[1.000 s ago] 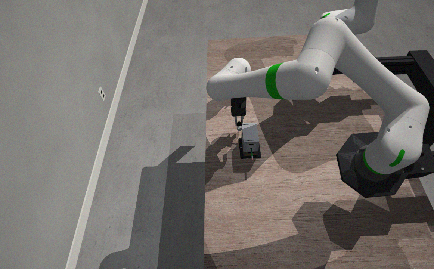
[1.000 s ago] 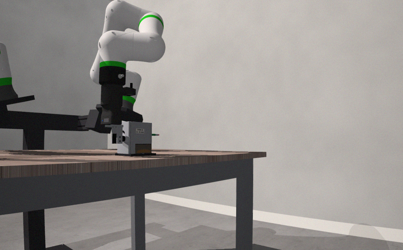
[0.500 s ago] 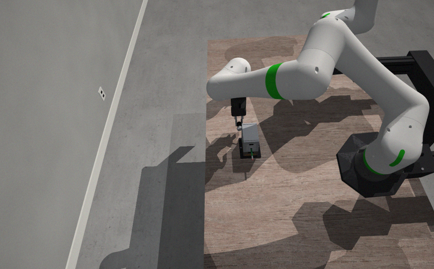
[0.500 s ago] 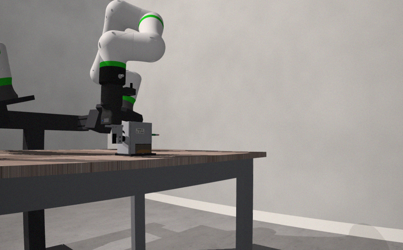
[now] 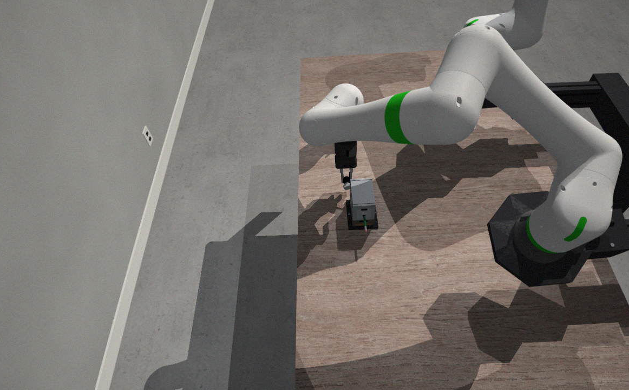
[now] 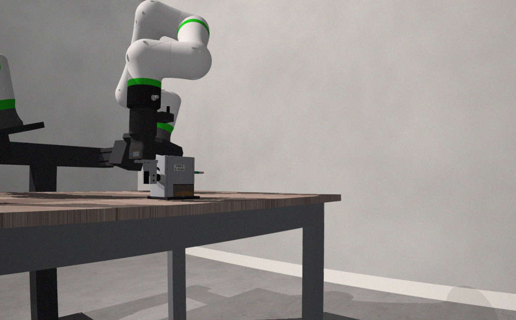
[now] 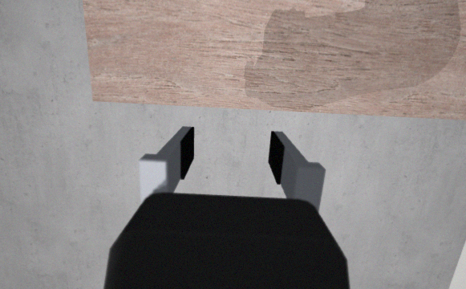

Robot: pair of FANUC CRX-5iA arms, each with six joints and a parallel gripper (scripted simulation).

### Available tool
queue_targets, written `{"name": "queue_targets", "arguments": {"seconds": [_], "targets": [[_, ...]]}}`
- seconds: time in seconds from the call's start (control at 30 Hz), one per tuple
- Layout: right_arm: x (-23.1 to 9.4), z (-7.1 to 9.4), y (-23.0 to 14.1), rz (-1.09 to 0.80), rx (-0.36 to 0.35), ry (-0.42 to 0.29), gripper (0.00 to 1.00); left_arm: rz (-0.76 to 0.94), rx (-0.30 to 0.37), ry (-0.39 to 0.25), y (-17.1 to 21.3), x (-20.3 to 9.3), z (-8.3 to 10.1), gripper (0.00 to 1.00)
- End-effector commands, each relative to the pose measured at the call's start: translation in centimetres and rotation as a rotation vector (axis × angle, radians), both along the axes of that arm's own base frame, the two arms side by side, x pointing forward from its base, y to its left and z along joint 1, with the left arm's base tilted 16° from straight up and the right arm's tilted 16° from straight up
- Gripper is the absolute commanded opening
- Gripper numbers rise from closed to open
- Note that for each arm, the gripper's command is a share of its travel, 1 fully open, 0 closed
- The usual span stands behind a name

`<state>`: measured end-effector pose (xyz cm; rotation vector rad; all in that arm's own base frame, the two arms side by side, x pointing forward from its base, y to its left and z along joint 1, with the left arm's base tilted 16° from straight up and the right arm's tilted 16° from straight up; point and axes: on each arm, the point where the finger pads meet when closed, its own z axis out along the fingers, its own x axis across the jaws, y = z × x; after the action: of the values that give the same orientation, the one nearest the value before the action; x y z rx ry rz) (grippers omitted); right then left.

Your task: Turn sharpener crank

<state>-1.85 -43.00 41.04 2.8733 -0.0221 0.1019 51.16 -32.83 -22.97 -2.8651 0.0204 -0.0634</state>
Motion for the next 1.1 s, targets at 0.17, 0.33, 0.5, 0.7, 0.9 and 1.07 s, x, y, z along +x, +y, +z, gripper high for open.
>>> {"name": "queue_targets", "arguments": {"seconds": [0.17, 0.33, 0.5, 0.7, 0.9, 1.07], "targets": [[0.0, 0.1, 0.0, 0.0, -0.003, 0.0, 1.0, 0.0, -0.002, -0.002, 0.0, -0.2, -0.4, 0.0], [0.0, 0.1, 0.0, 0.0, -0.003, 0.0, 1.0, 0.0, -0.002, -0.002, 0.2, -0.5, -1.0, 0.0], [0.0, 0.1, 0.0, 0.0, -0.003, 0.0, 1.0, 0.0, -0.002, -0.002, 0.3, -0.7, -1.3, 0.0], [0.0, 0.1, 0.0, 0.0, -0.003, 0.0, 1.0, 0.0, -0.002, -0.002, 0.5, -1.3, -1.8, 0.0], [0.0, 0.1, 0.0, 0.0, -0.003, 0.0, 1.0, 0.0, -0.002, -0.002, 0.6, -1.9, -2.3, 0.0], [0.0, 0.1, 0.0, 0.0, -0.003, 0.0, 1.0, 0.0, -0.002, -0.002, 0.6, -2.3, -2.5, 0.0]]}}
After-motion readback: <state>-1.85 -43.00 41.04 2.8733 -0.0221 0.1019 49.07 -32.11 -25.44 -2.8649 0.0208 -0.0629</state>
